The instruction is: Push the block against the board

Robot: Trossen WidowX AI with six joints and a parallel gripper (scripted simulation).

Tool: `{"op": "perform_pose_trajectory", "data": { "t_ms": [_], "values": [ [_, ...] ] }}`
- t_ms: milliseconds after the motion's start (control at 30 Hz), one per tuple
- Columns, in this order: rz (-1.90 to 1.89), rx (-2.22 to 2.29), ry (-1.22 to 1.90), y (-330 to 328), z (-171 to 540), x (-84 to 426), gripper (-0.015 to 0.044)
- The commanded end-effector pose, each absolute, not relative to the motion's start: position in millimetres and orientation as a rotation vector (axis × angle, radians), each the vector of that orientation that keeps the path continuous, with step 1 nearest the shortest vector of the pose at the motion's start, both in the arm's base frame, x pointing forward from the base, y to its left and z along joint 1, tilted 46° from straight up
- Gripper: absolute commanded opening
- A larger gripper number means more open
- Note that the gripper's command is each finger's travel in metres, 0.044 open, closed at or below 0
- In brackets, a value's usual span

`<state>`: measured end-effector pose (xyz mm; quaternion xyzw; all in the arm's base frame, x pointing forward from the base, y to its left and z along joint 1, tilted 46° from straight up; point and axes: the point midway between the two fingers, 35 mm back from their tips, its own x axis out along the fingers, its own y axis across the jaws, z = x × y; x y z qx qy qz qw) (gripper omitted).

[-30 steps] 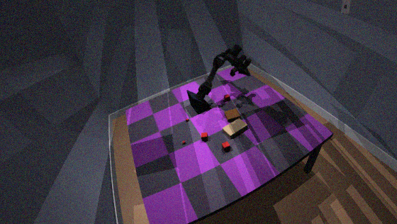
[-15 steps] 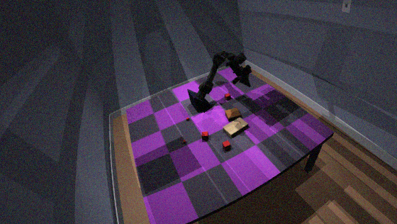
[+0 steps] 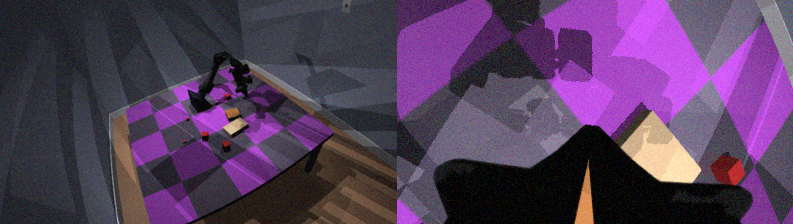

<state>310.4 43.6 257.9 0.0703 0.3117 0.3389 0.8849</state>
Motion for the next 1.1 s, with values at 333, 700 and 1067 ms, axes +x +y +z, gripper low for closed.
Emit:
{"op": "perform_pose_trajectory", "data": {
  "t_ms": [333, 700, 1067],
  "values": [
    [0.996, -0.168, 0.74, 88.7, 203.2, 288.2, 0.0],
    [1.214, -0.364, 0.757, 113.8, 174.6, 265.2, 0.0],
    [1.212, -0.357, 0.754, 152.7, 137.8, 273.7, 0.0]
  ]
}}
